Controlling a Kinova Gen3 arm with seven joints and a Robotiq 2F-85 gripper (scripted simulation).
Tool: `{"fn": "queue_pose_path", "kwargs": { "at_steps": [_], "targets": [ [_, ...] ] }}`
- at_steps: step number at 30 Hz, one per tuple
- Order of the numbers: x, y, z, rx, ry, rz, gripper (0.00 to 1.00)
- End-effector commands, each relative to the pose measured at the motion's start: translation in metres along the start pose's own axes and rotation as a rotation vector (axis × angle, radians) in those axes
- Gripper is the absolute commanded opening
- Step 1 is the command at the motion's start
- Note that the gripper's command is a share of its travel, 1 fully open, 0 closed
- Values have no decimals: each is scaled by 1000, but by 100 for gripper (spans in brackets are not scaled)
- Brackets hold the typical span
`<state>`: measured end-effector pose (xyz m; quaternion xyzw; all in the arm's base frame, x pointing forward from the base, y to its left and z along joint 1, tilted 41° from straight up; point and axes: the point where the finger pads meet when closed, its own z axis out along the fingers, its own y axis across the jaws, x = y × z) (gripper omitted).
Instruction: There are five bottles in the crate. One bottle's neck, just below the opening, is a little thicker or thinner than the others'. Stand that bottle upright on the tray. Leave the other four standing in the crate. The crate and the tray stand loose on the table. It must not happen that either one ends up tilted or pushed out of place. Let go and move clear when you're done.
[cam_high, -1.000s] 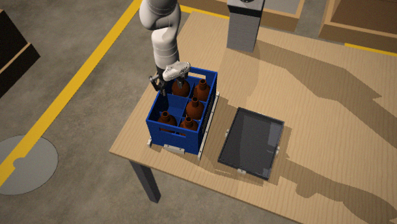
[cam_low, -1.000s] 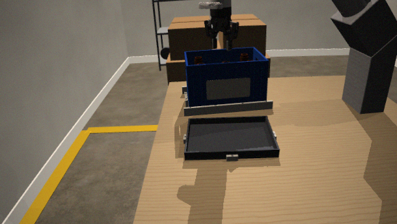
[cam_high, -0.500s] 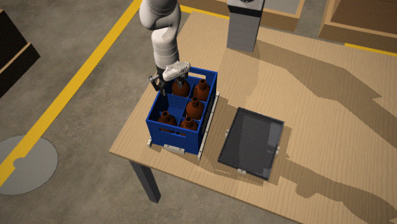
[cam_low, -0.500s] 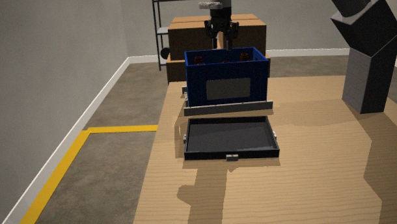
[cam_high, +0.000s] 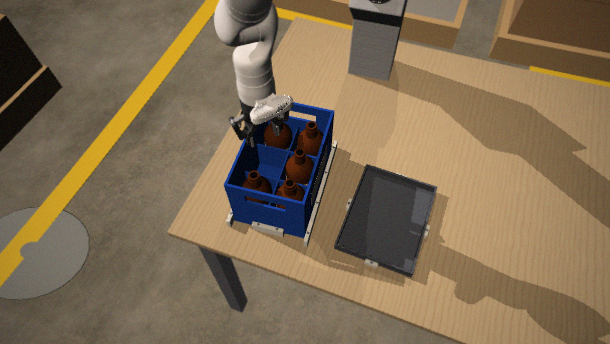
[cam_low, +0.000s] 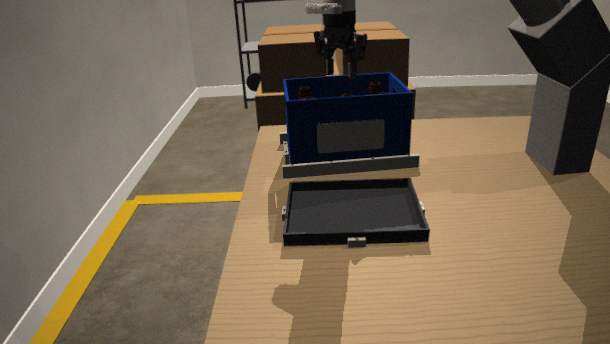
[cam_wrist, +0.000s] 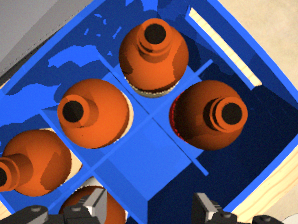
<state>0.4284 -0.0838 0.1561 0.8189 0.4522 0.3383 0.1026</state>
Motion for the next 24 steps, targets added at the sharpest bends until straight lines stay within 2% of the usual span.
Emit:
{"fn": "queue_pose_path", "kwargs": {
  "at_steps": [1, 24],
  "targets": [
    [0, 0, 0, -1, 0, 0, 64],
    [0, 0, 6, -1, 0, 0, 64]
  ]
}}
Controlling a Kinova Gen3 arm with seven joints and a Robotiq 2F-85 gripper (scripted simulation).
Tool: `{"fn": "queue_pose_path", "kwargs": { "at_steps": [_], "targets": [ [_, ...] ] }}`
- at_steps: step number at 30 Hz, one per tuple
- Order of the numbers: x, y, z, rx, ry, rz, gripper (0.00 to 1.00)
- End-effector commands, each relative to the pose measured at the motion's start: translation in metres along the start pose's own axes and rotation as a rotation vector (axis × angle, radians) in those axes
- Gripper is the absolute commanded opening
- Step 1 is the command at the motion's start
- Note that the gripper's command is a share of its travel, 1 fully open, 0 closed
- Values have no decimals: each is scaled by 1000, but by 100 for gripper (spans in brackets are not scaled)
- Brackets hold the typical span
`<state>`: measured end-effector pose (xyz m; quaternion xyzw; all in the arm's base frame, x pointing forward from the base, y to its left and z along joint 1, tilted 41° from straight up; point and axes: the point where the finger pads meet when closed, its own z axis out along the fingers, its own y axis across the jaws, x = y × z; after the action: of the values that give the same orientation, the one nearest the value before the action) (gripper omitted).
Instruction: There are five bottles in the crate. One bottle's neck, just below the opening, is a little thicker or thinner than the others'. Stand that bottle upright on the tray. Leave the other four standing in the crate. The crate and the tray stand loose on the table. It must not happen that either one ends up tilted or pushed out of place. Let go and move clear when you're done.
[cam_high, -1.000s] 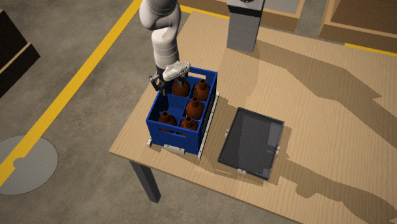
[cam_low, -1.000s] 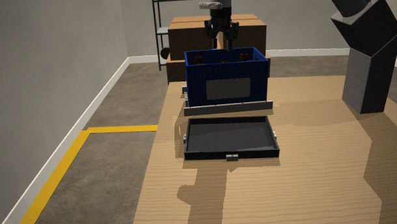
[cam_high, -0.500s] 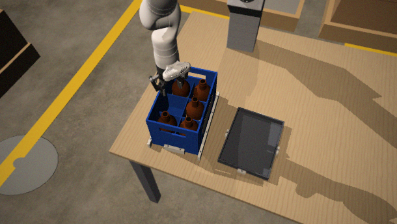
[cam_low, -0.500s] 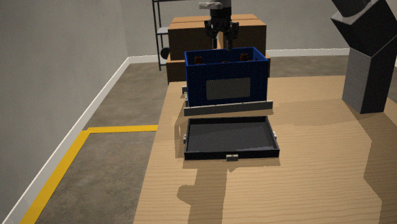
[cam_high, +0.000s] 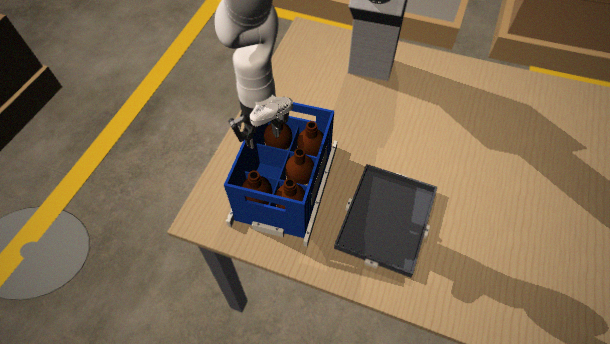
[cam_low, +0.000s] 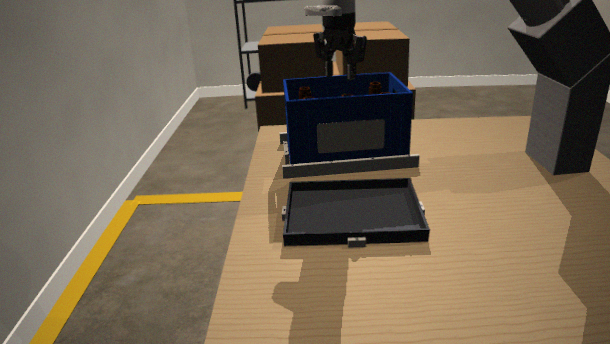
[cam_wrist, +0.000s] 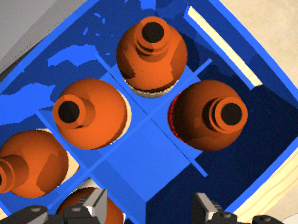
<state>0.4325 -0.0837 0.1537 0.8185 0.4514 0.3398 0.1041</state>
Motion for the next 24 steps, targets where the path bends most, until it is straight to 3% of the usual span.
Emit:
{"fn": "queue_pose_path", "kwargs": {
  "at_steps": [1, 24],
  "targets": [
    [0, -1, 3, 3, -1, 0, 64],
    [0, -1, 26, 3, -1, 0, 64]
  ]
}}
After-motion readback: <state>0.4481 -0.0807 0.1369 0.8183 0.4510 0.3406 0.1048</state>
